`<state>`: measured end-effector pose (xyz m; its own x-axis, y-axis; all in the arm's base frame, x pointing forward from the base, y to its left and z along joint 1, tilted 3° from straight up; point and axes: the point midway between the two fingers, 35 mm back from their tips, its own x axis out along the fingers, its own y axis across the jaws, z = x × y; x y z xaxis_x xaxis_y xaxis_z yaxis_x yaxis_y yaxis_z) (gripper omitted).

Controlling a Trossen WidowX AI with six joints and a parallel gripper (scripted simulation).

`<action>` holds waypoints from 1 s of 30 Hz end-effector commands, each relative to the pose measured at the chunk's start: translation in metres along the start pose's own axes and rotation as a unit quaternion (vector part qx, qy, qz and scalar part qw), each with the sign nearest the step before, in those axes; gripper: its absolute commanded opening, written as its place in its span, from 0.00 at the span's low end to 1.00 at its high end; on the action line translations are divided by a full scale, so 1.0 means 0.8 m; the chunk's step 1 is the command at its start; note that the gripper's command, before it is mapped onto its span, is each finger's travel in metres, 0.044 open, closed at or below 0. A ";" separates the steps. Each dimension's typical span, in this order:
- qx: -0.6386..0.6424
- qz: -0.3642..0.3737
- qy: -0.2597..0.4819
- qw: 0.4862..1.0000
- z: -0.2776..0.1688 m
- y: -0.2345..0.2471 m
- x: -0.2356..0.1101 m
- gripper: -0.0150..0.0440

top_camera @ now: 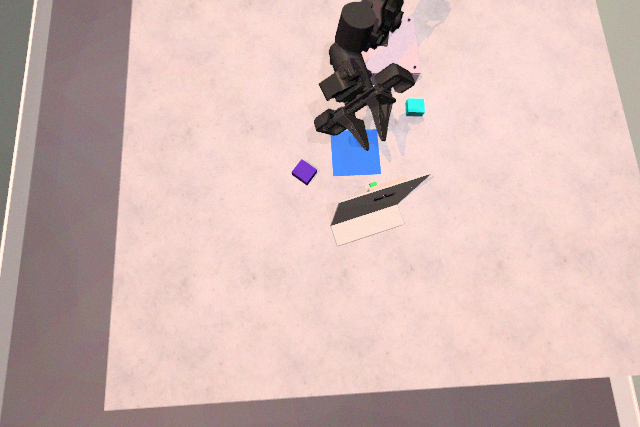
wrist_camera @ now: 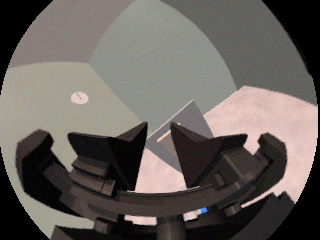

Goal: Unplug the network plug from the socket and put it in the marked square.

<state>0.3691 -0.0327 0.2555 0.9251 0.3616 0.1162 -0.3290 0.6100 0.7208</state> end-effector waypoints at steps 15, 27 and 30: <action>0.264 0.032 0.113 0.957 -0.049 -0.077 -0.057 0.52; 0.375 0.023 0.169 0.911 -0.077 -0.102 -0.096 0.52; 0.375 0.023 0.169 0.911 -0.077 -0.102 -0.096 0.52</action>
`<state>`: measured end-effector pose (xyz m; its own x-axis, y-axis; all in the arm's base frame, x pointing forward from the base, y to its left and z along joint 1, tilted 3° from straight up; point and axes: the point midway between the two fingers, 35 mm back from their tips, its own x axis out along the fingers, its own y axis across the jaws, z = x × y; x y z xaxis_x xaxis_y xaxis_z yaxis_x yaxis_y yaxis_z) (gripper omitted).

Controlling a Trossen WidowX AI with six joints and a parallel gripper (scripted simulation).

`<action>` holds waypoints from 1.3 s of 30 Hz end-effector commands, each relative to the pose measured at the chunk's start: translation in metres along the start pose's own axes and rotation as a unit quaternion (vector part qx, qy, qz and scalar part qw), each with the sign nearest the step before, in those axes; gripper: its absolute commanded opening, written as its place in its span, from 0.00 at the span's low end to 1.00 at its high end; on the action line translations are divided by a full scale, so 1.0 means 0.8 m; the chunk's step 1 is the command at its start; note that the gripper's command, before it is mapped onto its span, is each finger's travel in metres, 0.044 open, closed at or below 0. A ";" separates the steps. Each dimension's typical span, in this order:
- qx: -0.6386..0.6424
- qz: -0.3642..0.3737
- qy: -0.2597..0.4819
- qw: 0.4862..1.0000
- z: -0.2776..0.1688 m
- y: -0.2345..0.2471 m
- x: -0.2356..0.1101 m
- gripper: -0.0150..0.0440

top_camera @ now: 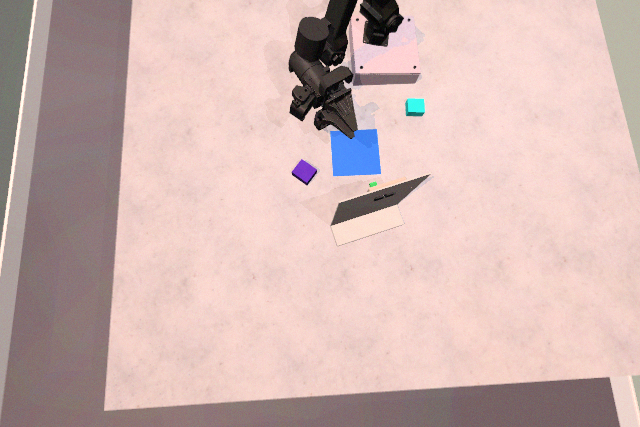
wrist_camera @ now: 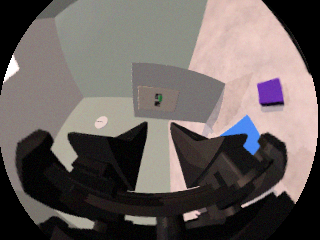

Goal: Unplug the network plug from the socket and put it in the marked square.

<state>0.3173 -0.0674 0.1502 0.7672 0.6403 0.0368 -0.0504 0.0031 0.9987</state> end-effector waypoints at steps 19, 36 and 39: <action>0.032 0.000 0.005 0.999 0.015 -0.005 0.069 0.52; 0.031 0.001 0.005 0.999 0.025 -0.005 0.099 0.52; 0.031 0.002 0.005 0.999 0.026 -0.005 0.104 0.52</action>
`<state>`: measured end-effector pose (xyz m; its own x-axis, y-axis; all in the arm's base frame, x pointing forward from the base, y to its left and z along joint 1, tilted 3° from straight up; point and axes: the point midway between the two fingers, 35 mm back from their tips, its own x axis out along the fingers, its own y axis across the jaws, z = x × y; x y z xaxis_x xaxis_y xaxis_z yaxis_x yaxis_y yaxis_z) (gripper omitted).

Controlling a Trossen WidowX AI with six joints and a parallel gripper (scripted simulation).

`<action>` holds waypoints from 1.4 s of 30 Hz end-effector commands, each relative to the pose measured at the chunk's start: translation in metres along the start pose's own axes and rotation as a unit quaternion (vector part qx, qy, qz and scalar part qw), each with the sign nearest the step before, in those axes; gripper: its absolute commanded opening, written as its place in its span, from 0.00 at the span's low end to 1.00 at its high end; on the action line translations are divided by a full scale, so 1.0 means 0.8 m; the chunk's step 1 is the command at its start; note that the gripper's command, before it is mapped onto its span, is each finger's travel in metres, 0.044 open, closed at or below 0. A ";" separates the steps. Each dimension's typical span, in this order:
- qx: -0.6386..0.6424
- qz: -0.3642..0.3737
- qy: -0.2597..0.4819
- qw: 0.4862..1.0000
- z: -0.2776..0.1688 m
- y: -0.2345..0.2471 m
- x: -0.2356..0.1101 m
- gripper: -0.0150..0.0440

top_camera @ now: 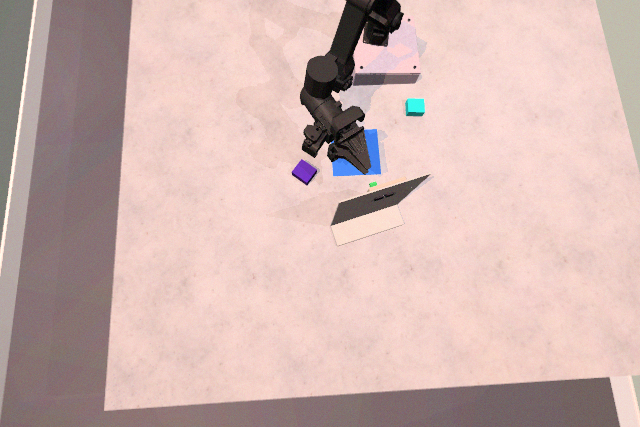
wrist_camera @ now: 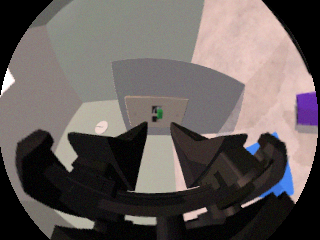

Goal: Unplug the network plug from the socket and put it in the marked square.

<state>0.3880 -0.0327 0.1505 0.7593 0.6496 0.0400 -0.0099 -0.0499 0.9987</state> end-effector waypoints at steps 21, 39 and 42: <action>-0.002 0.001 -0.001 1.000 0.011 0.000 0.046 0.52; -0.002 0.001 -0.001 1.000 0.011 0.000 0.046 0.26; -0.002 0.001 -0.001 1.000 0.011 0.000 0.046 0.25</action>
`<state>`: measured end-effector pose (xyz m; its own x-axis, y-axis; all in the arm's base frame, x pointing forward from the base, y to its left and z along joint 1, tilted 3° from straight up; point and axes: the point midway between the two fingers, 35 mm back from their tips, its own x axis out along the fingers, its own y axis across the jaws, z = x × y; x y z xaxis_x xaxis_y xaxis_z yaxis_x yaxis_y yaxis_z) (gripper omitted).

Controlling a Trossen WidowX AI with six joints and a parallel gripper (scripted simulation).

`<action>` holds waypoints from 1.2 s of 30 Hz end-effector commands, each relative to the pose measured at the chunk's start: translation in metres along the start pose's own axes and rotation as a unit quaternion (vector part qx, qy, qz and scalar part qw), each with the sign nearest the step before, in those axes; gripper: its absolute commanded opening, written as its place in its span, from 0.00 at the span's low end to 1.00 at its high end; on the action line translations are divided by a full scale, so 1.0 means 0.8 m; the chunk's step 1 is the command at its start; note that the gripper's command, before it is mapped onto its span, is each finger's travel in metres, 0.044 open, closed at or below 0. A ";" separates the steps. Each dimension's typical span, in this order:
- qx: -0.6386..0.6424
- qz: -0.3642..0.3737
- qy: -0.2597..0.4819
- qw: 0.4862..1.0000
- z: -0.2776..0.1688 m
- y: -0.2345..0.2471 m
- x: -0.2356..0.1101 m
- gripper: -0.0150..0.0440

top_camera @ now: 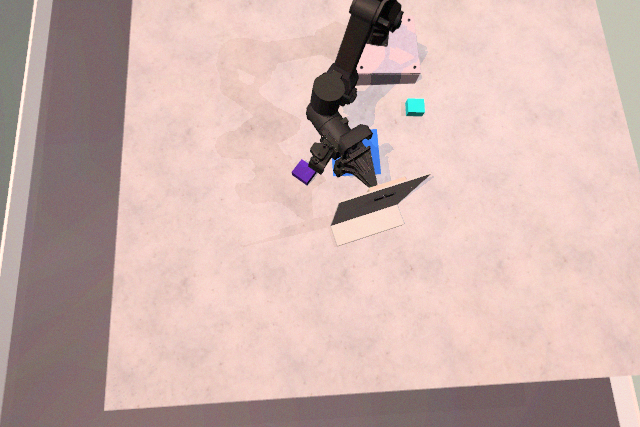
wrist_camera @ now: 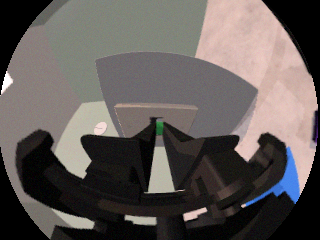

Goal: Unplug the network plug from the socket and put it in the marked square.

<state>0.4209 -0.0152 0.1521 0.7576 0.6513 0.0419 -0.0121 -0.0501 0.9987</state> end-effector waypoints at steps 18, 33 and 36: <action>-0.002 -0.001 -0.002 1.000 -0.004 -0.001 -0.013 0.25; -0.001 -0.001 -0.002 1.000 -0.007 -0.001 -0.027 0.25; -0.001 -0.001 -0.002 1.000 -0.007 -0.001 -0.030 0.25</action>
<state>0.4034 -0.0252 0.1529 0.7611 0.6471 0.0437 -0.0213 -0.0424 0.9989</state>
